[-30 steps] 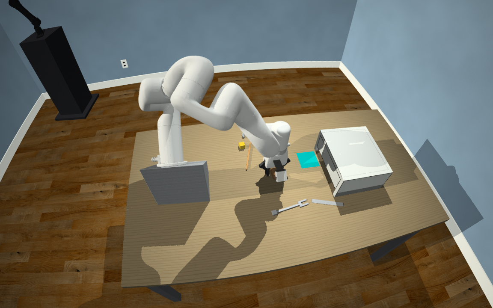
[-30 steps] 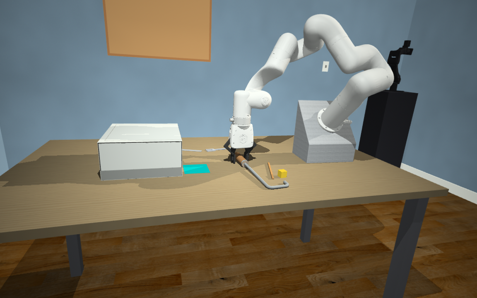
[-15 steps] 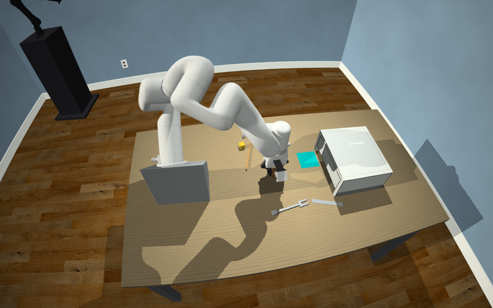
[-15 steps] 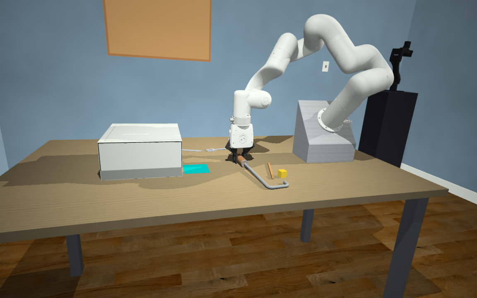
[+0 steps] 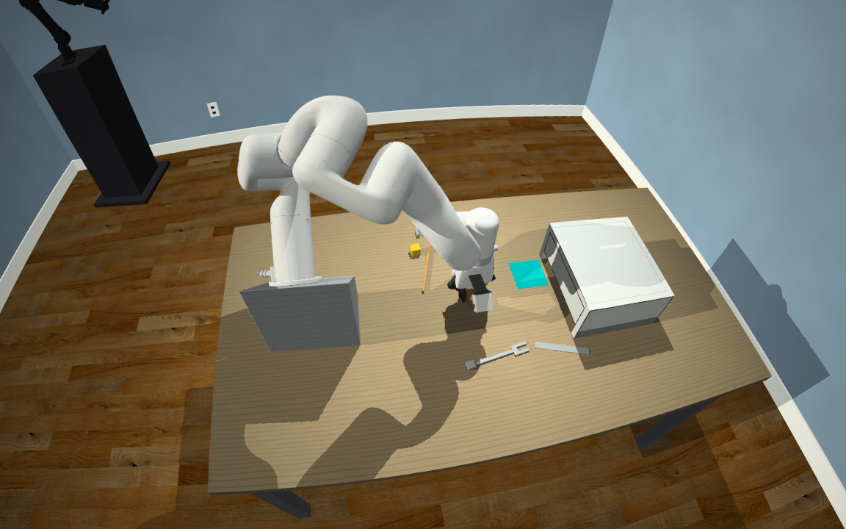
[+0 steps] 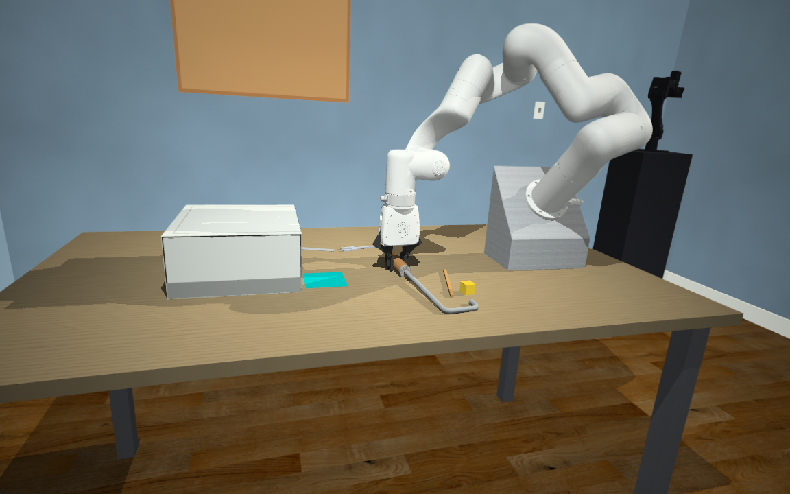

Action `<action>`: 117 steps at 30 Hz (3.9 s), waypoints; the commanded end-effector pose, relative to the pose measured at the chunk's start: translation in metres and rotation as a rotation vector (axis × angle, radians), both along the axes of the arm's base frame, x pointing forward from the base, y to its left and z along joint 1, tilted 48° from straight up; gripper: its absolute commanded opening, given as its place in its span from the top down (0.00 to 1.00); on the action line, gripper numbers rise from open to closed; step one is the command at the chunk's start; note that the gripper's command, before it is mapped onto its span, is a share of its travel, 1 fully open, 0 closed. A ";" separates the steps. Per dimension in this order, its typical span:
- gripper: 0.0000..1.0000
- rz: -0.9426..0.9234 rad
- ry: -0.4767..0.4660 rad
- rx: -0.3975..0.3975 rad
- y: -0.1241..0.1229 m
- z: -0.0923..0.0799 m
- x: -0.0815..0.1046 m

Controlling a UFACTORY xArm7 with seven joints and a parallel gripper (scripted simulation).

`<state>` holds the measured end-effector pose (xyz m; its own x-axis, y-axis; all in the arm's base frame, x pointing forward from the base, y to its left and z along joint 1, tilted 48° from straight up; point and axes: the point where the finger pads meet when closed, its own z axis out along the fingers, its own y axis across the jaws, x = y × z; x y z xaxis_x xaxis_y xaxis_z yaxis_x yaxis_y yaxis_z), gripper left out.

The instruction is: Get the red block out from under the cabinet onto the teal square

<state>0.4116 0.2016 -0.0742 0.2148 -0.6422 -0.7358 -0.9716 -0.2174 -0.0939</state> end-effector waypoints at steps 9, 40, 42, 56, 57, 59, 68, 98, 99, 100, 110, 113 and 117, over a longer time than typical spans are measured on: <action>1.00 -0.001 -0.001 -0.001 -0.001 0.000 0.001; 1.00 -0.019 0.019 -0.004 -0.005 0.002 0.000; 1.00 -0.024 0.024 -0.004 -0.005 0.001 0.000; 1.00 -0.144 0.156 -0.022 -0.014 -0.007 -0.004; 1.00 -0.144 0.156 -0.022 -0.014 -0.007 -0.004; 1.00 -0.158 0.170 -0.024 -0.015 -0.008 -0.005; 1.00 -0.301 0.327 -0.045 -0.025 -0.019 -0.010; 1.00 -0.824 0.900 -0.122 -0.062 -0.056 -0.030; 1.00 -0.842 0.920 -0.125 -0.063 -0.058 -0.030; 1.00 -0.860 0.940 -0.128 -0.064 -0.059 -0.031; 1.00 -0.983 1.075 -0.146 -0.073 -0.068 -0.036; 1.00 -1.020 1.115 -0.151 -0.076 -0.070 -0.037; 1.00 -1.059 1.158 -0.157 -0.078 -0.073 -0.039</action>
